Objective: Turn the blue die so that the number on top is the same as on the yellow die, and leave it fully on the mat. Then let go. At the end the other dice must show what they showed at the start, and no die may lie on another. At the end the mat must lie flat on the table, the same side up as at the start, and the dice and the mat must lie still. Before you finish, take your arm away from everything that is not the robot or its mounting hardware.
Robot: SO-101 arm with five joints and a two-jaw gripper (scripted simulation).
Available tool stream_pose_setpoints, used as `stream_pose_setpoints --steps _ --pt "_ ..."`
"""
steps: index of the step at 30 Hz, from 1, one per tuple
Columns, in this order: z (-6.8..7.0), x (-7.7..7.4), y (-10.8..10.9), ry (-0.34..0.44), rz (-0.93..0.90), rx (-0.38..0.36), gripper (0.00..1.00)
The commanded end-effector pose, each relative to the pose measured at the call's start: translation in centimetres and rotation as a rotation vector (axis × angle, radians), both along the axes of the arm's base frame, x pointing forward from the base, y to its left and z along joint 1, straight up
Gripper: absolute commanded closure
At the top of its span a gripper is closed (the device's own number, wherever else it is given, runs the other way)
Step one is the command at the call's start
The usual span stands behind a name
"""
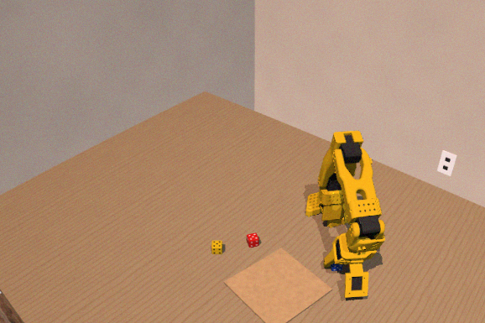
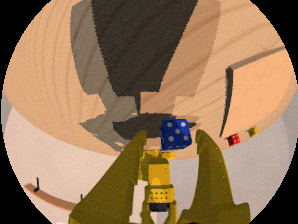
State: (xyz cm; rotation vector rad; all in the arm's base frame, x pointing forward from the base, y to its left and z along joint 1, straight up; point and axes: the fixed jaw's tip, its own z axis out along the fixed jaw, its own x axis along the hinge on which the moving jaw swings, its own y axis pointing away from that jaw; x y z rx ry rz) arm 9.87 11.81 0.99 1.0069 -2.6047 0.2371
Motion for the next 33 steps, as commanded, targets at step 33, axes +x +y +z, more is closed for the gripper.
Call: stream_pose_setpoints --steps 33 --pt "0.85 1.47 -0.02 -0.036 -0.010 0.068 0.91"
